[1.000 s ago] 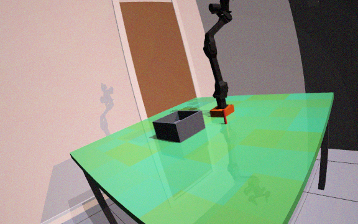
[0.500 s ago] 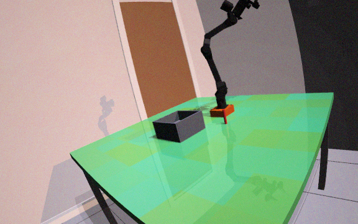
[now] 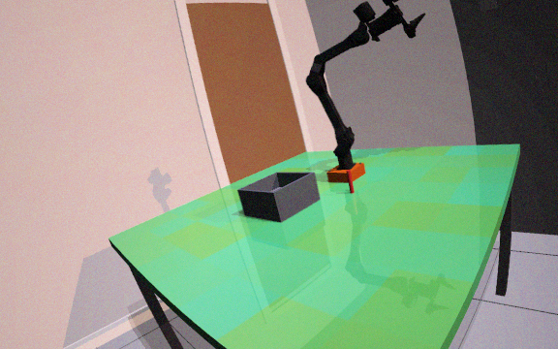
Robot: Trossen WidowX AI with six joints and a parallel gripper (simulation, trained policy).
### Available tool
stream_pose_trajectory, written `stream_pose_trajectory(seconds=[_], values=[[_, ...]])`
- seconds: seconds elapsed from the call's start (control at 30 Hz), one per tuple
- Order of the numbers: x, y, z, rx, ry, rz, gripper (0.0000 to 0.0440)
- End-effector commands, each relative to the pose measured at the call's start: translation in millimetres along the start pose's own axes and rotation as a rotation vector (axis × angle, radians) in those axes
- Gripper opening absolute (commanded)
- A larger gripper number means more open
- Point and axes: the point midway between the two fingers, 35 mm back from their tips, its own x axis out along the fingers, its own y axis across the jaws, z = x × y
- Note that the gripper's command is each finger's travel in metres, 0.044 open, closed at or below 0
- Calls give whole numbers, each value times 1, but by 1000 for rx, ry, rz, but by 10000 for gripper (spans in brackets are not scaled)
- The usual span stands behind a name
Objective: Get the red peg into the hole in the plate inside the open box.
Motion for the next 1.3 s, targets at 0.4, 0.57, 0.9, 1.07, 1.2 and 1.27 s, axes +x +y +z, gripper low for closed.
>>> stream_pose_trajectory(seconds=[0.4, 0.57, 0.9, 1.07, 1.2, 1.27], values=[[-29, 41, -119, 347, 366, 162, 440], [-46, 49, -154, 468, 497, 170, 440], [-89, 63, -212, 707, 758, 131, 440], [-113, 69, -236, 824, 885, 88, 440], [-133, 74, -253, 915, 985, 43, 440], [-143, 76, -261, 960, 1035, 17, 440]])
